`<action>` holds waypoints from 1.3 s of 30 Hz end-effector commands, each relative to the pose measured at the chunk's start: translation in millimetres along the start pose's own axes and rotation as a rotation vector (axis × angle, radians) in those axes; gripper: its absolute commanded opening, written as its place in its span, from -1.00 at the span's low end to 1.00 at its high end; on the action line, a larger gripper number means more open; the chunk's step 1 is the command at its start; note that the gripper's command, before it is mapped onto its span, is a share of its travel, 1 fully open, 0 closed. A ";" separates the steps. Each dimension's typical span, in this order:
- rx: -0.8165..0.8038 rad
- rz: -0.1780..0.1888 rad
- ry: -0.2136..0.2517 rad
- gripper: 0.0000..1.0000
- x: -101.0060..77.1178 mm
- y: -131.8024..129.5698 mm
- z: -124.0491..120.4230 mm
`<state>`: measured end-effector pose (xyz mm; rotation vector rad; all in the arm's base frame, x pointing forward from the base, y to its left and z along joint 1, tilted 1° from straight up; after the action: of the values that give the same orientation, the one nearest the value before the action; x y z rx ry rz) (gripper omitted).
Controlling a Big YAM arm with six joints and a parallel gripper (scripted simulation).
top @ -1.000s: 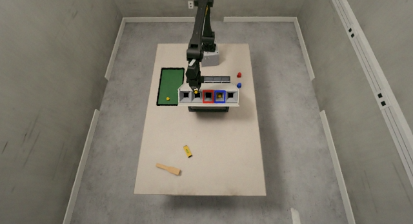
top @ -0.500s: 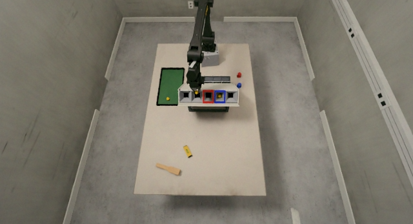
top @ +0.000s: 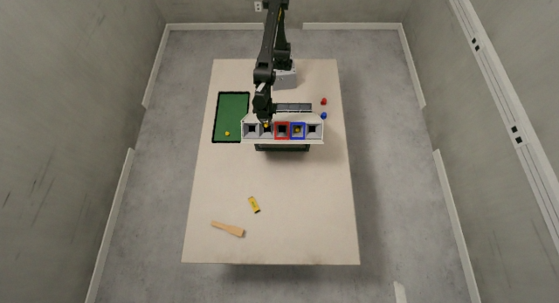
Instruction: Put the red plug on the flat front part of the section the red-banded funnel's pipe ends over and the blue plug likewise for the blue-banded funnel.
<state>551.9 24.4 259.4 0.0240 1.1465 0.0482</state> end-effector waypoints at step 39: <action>0.000 0.001 -0.018 -1.00 -1.2 2.1 14.9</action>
<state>551.9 24.4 259.4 0.0241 1.1466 0.0482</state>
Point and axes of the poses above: the point where the finger pads meet when closed, its own x axis out along the fingers, its own y axis across the jaws, z = x × y, the point moved 4 cm from there along -x, back along the fingers, and after that the axes turned 9 degrees about x, right-handed, at the moved point
